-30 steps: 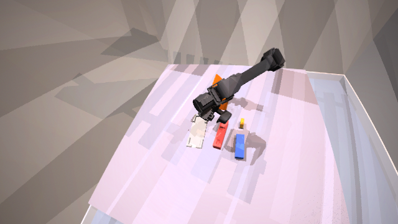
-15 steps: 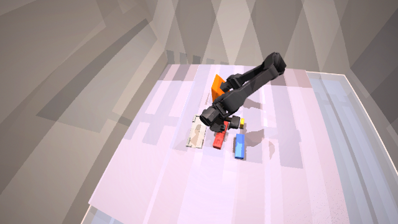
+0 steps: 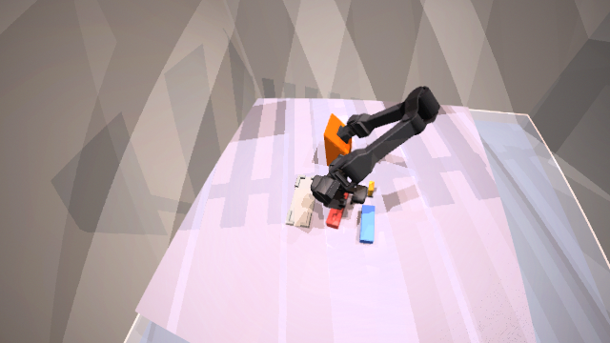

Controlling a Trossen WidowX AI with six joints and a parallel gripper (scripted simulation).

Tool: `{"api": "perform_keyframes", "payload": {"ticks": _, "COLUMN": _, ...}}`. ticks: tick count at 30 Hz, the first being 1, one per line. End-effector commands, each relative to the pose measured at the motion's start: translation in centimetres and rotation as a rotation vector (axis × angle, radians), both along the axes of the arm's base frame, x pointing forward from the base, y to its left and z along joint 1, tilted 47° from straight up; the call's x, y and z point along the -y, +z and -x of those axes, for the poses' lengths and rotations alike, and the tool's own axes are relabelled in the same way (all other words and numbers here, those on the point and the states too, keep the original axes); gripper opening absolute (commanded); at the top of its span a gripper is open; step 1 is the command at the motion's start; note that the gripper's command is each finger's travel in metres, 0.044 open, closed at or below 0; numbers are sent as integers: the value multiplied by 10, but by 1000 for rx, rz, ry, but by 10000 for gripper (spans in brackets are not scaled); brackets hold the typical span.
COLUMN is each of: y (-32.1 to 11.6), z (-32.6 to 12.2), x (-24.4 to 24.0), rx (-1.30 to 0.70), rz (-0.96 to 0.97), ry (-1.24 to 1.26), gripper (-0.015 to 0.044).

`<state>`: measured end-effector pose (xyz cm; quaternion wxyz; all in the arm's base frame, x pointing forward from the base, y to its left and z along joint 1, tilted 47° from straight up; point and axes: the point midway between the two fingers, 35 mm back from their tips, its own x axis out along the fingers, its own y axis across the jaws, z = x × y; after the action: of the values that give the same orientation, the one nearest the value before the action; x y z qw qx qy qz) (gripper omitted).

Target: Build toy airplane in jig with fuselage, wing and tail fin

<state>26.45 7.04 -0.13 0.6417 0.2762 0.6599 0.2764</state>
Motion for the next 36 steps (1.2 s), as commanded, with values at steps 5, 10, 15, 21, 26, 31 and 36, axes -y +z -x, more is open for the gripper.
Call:
{"api": "perform_keyframes", "payload": {"ticks": 5, "y": -9, "z": 0, "x": -9, "rx": -6, "rz": -6, "ry": -5, "gripper": 440}}
{"api": "perform_keyframes", "payload": {"ticks": 10, "y": -15, "z": 0, "x": -15, "rx": -6, "rz": -5, "ry": -5, "gripper": 440}}
{"api": "perform_keyframes", "payload": {"ticks": 15, "y": -20, "z": 1, "x": -20, "rx": -6, "rz": -6, "ry": -5, "gripper": 440}}
{"api": "perform_keyframes", "payload": {"ticks": 21, "y": -27, "z": 1, "x": -28, "rx": -6, "rz": -7, "ry": -5, "gripper": 440}}
{"api": "perform_keyframes", "payload": {"ticks": 26, "y": -32, "z": 2, "x": -33, "rx": -6, "rz": -8, "ry": -5, "gripper": 440}}
{"api": "perform_keyframes", "payload": {"ticks": 31, "y": -34, "z": 3, "x": -36, "rx": -6, "rz": -9, "ry": -5, "gripper": 414}}
{"api": "perform_keyframes", "payload": {"ticks": 36, "y": -34, "z": 3, "x": -36, "rx": -6, "rz": -9, "ry": -5, "gripper": 282}}
